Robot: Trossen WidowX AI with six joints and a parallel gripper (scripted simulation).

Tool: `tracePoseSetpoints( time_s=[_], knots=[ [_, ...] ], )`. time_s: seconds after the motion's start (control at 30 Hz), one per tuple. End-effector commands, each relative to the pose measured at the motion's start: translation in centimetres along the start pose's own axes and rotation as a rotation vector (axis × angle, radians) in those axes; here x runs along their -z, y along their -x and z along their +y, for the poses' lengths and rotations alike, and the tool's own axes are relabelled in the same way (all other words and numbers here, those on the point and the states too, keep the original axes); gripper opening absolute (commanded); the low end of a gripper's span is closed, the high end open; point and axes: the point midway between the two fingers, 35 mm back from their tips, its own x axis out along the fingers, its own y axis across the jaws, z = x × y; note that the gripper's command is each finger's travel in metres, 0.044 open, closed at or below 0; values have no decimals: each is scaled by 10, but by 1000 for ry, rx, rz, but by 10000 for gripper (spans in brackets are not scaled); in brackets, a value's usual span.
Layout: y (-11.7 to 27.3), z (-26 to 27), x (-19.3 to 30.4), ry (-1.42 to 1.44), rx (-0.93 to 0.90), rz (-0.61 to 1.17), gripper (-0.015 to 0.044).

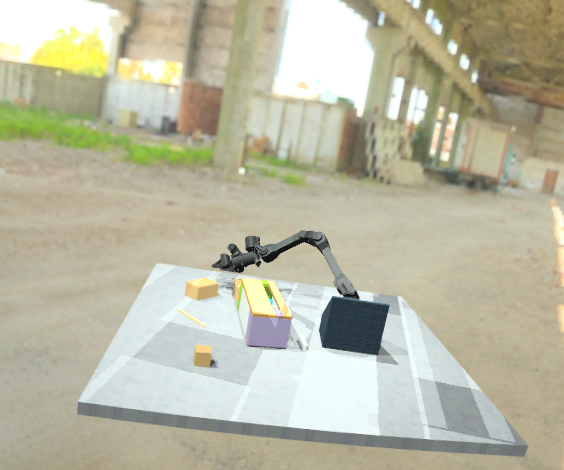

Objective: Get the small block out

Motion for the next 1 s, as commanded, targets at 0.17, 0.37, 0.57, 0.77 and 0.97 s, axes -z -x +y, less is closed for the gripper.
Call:
tracePoseSetpoints(
  time_s=[0.17,0.37,0.57,0.77,0.97],
  knots=[
    [42,145,63,228,-216,336,400],
    [101,221,106,466,-361,535,400],
    [176,271,145,776,-490,699,400],
    [264,287,183,1225,-602,851,400],
    [329,261,206,1746,-667,985,400]
  ],
)
